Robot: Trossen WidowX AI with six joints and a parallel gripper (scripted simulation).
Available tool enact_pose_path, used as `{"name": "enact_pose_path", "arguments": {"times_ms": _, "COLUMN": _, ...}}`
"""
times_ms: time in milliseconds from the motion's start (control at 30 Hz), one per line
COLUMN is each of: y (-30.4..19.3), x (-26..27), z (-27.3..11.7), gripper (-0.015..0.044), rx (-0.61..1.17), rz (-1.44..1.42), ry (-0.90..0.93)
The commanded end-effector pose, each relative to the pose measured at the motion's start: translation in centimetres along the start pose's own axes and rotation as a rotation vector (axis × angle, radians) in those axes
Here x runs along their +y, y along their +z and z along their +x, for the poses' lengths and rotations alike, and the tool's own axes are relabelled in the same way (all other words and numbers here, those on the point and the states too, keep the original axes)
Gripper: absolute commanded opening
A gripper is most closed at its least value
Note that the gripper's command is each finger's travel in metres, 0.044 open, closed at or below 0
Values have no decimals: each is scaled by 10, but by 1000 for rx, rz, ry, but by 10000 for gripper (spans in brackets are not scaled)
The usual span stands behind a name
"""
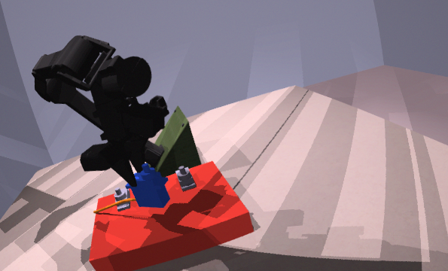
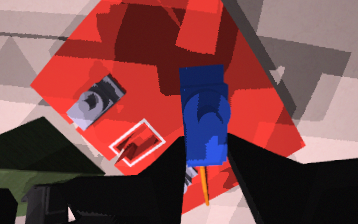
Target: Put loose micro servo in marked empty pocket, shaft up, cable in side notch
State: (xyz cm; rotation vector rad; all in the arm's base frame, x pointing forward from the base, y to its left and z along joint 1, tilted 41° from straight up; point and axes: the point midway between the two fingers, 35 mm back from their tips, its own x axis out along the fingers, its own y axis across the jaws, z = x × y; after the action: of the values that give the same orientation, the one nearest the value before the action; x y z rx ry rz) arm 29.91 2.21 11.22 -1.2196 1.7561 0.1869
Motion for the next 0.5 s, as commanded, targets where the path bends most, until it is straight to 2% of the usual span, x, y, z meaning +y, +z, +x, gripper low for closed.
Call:
{"name": "enact_pose_path", "arguments": {"times_ms": 0, "y": 7, "x": 6, "z": 0, "gripper": 0, "rx": -3, "rz": -4, "ry": 4}}
{"name": "enact_pose_path", "arguments": {"times_ms": 467, "y": 7, "x": 6, "z": 0, "gripper": 0, "rx": -2, "rz": 386, "ry": 4}}
